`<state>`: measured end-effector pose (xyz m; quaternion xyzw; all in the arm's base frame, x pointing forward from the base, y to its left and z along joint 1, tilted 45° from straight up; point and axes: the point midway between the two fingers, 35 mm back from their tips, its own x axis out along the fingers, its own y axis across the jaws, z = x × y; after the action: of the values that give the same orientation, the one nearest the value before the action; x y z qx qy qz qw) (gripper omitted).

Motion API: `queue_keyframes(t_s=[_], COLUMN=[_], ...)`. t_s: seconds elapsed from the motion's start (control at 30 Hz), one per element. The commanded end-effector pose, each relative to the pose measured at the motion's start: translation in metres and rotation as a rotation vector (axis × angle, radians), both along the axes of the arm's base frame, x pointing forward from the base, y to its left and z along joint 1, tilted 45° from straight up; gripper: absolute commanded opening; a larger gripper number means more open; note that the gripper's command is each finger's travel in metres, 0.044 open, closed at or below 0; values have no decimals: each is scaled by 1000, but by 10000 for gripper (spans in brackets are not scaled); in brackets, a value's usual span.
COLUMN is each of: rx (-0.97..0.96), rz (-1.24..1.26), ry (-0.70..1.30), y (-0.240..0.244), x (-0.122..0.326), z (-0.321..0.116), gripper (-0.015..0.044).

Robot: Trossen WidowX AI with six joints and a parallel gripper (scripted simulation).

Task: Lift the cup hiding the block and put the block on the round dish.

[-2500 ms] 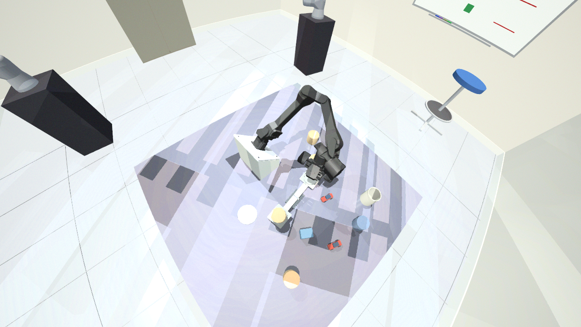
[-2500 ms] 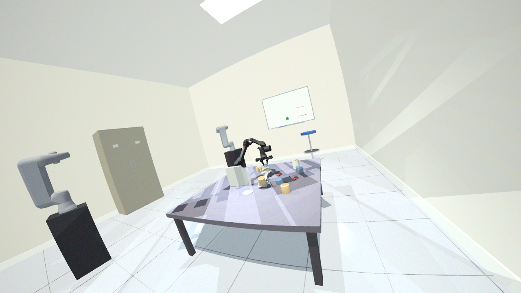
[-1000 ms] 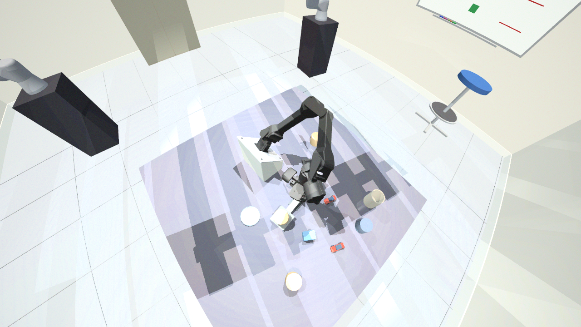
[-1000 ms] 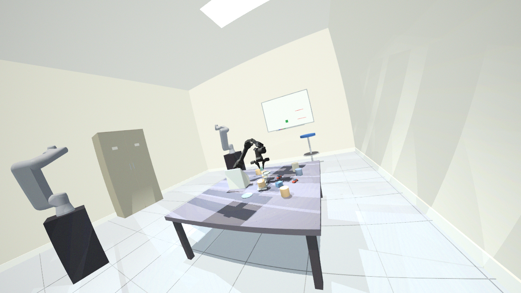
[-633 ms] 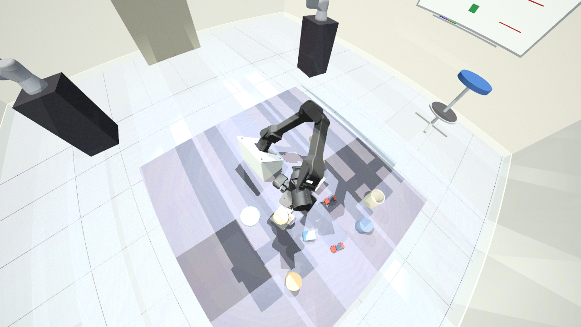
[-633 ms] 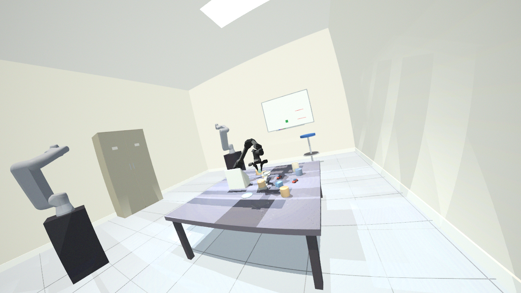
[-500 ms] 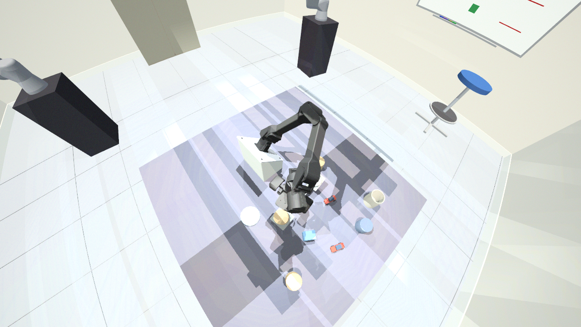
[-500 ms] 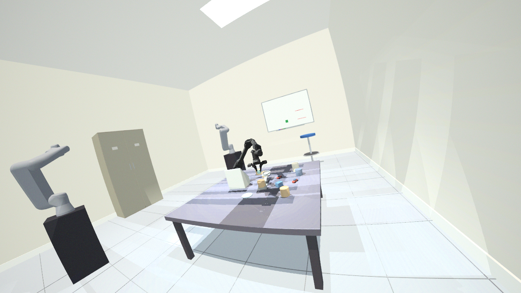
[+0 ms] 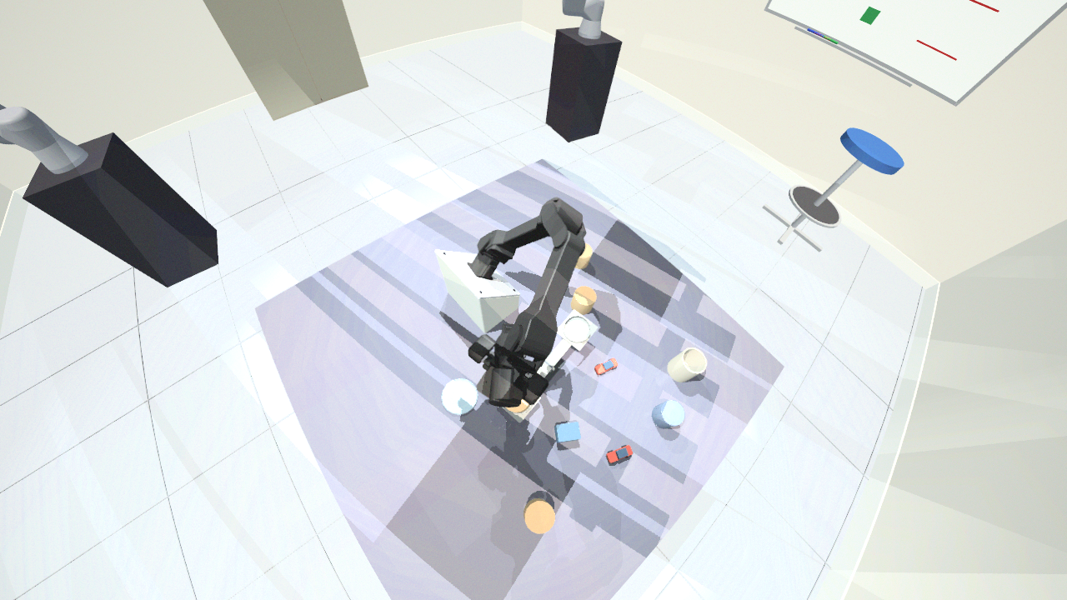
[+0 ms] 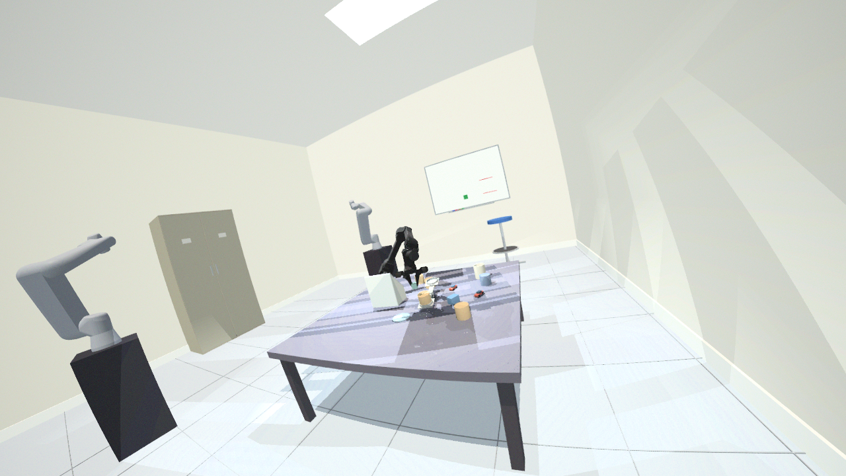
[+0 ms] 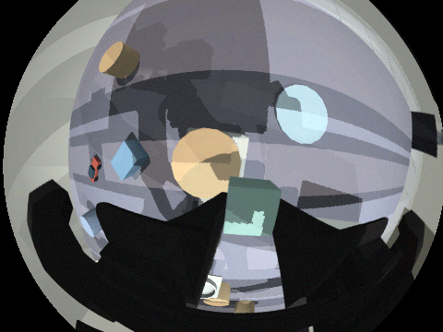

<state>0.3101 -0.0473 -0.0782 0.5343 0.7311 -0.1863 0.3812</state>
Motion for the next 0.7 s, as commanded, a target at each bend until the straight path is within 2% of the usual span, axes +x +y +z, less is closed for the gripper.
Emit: queue_keyframes(t_s=[0.0,0.67], rx=[2,27], rz=[5,11], ry=[2,7], y=[-11,-43], x=[-6,-41], z=[-19,-88], gripper=[0,0])
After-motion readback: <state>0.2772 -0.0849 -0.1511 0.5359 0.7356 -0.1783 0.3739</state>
